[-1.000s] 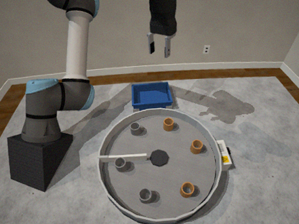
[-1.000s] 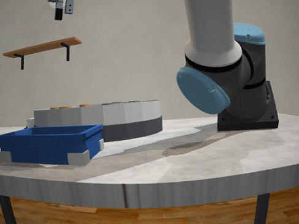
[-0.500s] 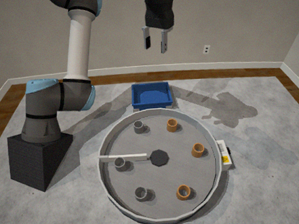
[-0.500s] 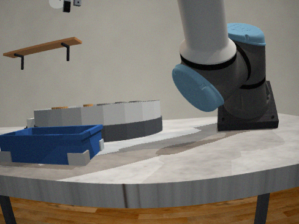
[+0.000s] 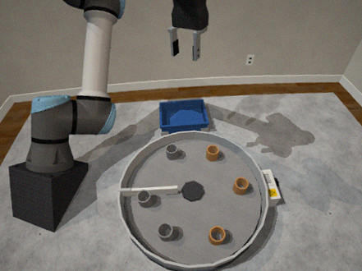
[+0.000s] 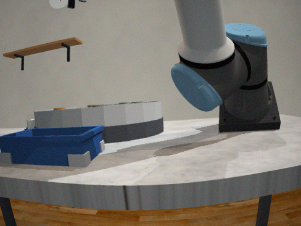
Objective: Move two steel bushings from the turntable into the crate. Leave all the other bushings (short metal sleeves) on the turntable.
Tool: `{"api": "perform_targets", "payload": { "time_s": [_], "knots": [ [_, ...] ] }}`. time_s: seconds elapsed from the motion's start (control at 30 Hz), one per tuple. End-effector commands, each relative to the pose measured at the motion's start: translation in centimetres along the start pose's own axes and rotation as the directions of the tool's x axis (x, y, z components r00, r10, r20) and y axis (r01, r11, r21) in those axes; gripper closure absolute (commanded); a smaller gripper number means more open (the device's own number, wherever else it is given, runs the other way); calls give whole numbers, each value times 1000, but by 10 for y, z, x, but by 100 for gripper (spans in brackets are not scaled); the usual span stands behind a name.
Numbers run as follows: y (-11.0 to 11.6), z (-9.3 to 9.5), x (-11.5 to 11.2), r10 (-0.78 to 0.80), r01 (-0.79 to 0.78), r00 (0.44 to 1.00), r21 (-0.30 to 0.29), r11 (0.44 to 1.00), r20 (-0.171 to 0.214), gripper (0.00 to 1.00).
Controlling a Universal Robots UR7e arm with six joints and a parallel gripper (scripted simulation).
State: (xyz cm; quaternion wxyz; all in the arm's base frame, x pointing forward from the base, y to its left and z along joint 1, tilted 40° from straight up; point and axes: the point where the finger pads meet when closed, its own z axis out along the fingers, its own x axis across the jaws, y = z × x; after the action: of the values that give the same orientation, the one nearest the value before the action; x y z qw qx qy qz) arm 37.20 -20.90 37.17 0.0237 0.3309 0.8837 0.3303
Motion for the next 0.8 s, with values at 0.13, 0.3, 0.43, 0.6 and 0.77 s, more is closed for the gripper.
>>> {"api": "perform_targets", "payload": {
  "time_s": [0.13, 0.3, 0.43, 0.6, 0.77],
  "knots": [
    [-3, -4, -1, -77, 76, 997, -13, 997, -25, 0],
    [-3, -4, -1, -77, 76, 997, -13, 997, -25, 0],
    [-21, 8, -1, -73, 73, 997, -12, 997, -24, 0],
    [-47, 25, -2, -73, 73, 997, -12, 997, -24, 0],
    [-47, 25, -2, -73, 73, 997, -12, 997, -24, 0]
  ]
}}
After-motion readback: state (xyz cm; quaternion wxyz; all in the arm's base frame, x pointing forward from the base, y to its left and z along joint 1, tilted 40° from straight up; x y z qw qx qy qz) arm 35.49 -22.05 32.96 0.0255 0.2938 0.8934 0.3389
